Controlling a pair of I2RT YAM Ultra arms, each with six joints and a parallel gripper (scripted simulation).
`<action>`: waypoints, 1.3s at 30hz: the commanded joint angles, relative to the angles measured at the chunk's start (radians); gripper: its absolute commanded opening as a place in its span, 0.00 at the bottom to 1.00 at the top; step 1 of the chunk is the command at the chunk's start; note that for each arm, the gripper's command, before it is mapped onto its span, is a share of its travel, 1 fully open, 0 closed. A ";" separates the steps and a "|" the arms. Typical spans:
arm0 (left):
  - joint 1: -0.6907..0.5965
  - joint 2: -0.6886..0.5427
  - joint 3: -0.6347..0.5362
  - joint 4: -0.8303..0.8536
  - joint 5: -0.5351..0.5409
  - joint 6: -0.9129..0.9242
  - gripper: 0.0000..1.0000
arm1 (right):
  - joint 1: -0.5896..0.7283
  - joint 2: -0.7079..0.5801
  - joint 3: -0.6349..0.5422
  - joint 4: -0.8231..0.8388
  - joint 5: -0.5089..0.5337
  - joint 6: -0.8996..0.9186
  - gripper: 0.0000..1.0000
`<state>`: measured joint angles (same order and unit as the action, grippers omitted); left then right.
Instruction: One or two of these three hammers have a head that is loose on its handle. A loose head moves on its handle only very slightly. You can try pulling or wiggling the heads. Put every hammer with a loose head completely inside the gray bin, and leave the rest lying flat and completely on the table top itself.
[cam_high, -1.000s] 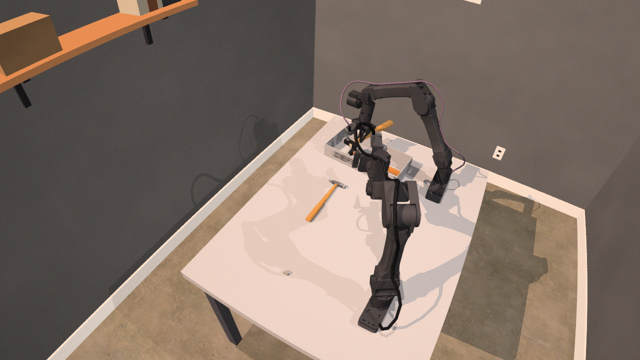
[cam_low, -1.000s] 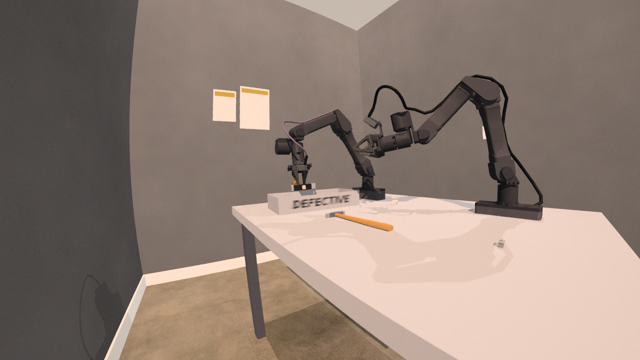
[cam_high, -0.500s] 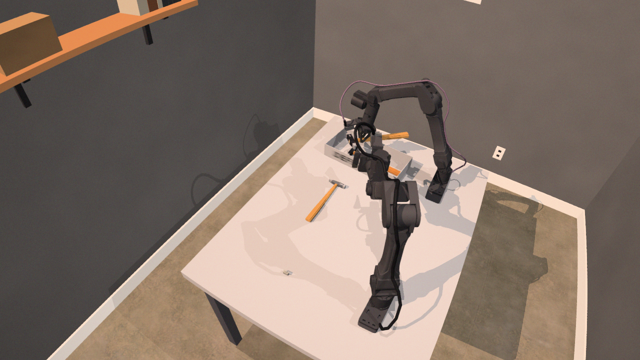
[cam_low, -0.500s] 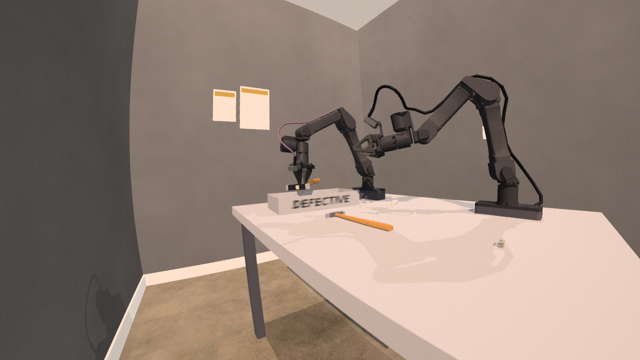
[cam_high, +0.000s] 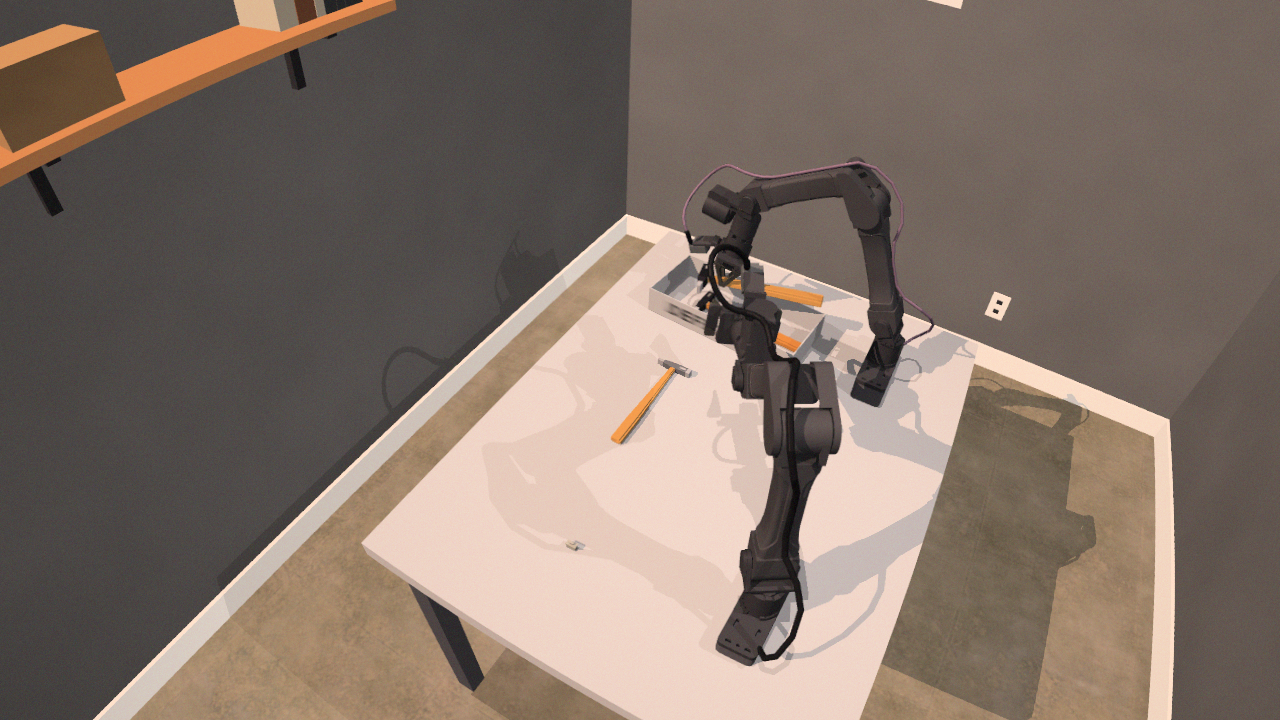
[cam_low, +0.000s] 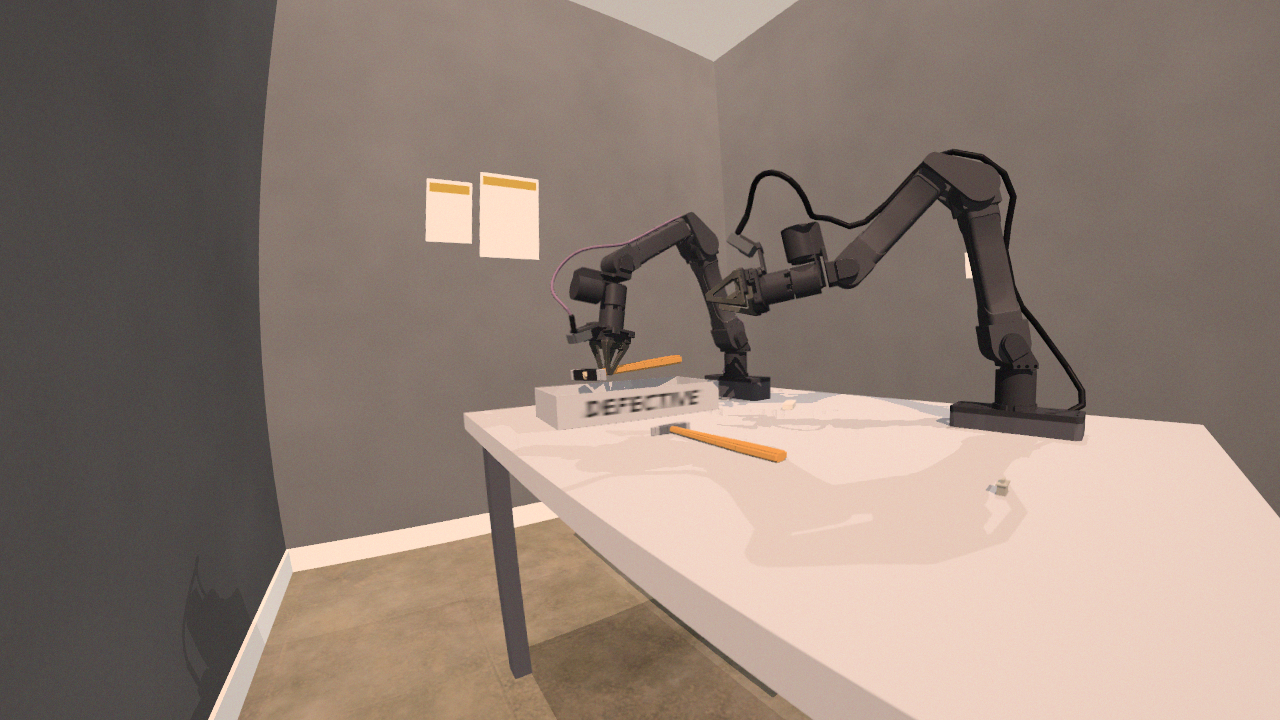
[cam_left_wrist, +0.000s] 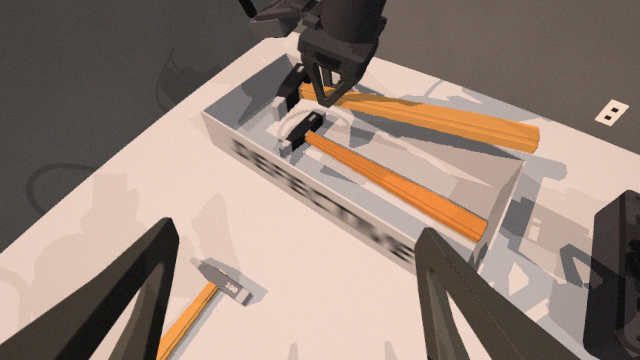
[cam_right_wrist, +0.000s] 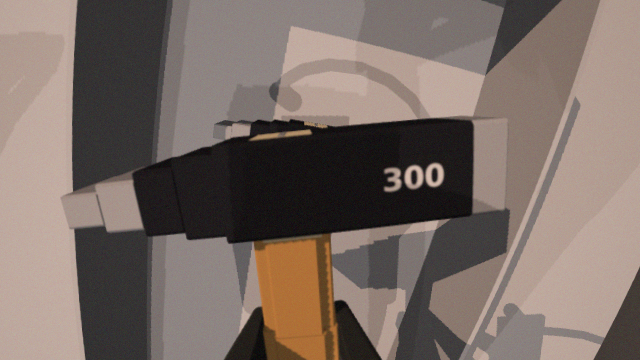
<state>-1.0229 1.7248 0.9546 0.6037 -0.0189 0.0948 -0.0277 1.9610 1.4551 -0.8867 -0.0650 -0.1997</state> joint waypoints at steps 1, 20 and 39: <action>0.002 -0.018 0.026 0.004 0.001 -0.002 1.00 | 0.027 -0.052 -0.010 0.053 0.051 0.211 0.15; 0.002 -0.018 0.026 0.004 0.001 -0.002 1.00 | 0.056 -0.029 -0.051 0.118 0.089 0.306 0.15; 0.002 -0.018 0.026 0.004 0.001 -0.002 1.00 | 0.056 -0.006 0.032 0.058 0.098 0.314 0.15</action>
<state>-1.0229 1.7248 0.9546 0.6037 -0.0189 0.0948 0.0174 1.9755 1.4380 -0.8322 0.0189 0.1028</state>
